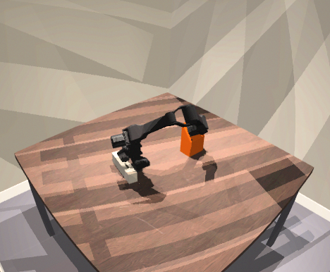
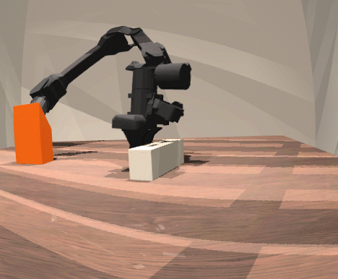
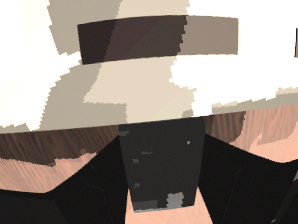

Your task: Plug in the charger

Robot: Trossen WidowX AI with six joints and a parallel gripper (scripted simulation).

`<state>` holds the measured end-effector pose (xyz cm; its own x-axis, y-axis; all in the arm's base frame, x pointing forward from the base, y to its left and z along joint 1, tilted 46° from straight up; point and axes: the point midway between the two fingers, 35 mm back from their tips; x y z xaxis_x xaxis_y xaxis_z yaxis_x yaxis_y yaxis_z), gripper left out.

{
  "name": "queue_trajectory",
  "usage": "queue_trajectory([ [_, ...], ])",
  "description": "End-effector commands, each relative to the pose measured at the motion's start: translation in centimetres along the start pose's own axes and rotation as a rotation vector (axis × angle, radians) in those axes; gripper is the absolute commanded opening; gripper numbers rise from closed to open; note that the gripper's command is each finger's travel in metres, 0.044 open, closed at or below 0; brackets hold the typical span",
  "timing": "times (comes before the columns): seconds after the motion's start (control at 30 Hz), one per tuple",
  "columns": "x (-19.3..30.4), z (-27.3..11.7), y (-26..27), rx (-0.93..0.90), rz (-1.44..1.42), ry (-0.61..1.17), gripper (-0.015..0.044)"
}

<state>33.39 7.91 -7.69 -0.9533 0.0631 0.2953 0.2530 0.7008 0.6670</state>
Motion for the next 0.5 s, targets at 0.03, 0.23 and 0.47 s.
queue_trajectory([
  [0.03, -0.3, -0.09, 0.16, -0.004, -0.003, -0.005, 0.0],
  [0.23, -0.51, -0.11, 0.2, -0.004, -0.003, -0.005, 0.0],
  [0.47, -0.79, -0.14, 0.26, -0.004, -0.003, -0.006, 0.0],
])
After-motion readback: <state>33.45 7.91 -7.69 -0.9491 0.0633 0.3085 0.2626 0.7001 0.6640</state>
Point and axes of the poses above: the point midway between the two fingers, 35 mm back from their tips, its own z axis out along the fingers, its own y axis across the jaws, x = y × z, and after that the axes turned 10 degrees about z, right-handed
